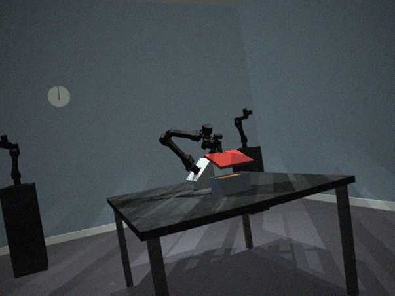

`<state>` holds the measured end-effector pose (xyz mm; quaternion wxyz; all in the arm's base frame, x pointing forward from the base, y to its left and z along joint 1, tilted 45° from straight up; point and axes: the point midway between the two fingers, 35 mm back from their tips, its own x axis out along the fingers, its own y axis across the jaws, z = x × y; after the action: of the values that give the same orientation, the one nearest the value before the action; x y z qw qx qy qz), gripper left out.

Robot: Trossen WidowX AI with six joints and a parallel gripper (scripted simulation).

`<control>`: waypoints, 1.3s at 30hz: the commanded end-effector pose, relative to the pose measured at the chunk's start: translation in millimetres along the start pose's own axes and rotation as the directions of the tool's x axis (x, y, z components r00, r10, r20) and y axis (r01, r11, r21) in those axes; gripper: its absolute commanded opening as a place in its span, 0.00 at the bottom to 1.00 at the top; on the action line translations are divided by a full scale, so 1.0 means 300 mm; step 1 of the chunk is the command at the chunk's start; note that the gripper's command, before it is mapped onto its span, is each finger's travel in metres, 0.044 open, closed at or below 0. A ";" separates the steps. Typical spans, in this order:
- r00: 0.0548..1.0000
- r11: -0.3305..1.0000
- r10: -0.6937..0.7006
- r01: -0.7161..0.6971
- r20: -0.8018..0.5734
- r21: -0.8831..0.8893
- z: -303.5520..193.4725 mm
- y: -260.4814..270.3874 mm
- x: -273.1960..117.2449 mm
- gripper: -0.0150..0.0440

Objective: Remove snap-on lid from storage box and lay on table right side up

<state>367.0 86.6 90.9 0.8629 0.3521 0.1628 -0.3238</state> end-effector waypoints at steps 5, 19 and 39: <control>1.000 1.000 0.002 -0.002 0.000 0.005 -0.048 -0.010 0.001 0.25; 1.000 1.000 0.003 -0.003 -0.001 0.006 -0.142 -0.014 -0.004 0.25; 1.000 1.000 0.003 -0.003 -0.002 0.008 -0.275 -0.018 -0.012 0.25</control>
<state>356.1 138.3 34.5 0.8621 0.3526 0.1651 -0.3244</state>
